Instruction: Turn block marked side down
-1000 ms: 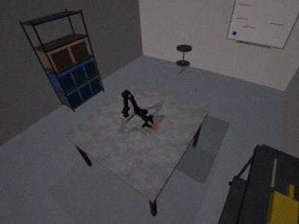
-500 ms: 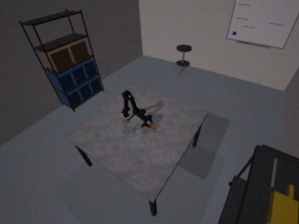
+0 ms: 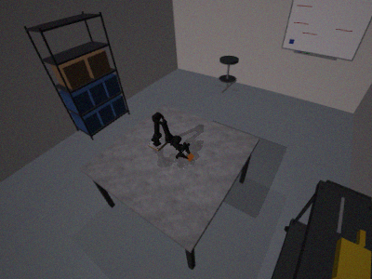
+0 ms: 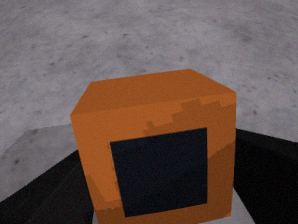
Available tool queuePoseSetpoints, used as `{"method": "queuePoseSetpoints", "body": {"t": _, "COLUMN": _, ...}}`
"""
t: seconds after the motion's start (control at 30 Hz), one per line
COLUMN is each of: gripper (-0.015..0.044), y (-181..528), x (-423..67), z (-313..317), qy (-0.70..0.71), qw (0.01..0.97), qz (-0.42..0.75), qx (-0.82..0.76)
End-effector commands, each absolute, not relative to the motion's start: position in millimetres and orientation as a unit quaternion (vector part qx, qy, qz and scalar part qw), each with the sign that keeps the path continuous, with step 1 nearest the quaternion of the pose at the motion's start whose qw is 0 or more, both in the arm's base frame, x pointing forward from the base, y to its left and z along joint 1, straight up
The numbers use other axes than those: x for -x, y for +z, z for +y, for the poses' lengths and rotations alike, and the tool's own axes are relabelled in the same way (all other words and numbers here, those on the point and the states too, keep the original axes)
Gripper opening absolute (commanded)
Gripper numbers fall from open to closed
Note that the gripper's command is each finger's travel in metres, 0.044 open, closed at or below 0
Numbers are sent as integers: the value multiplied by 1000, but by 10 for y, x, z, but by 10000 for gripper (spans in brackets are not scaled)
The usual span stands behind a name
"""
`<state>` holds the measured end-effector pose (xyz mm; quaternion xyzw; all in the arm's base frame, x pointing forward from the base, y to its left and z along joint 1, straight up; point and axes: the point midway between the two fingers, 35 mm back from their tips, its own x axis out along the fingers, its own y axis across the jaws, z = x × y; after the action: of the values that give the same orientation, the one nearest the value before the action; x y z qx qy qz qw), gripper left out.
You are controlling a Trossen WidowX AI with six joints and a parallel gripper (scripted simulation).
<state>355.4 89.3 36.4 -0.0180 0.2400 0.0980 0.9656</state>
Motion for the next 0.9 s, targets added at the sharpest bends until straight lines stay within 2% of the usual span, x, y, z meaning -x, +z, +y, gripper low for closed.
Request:
{"method": "queuePoseSetpoints", "body": {"t": 0.0, "gripper": 184, "y": 373, "x": -3562, "z": 885, "qy": 96, "qw": 967, "qz": 237, "qx": 21}}
{"method": "queuePoseSetpoints", "body": {"t": 0.33, "gripper": 440, "y": 373, "x": -3562, "z": 885, "qy": 96, "qw": 967, "qz": 237, "qx": 21}}
{"method": "queuePoseSetpoints", "body": {"t": 0.87, "gripper": 440, "y": 373, "x": -3562, "z": 885, "qy": 96, "qw": 967, "qz": 237, "qx": 21}}
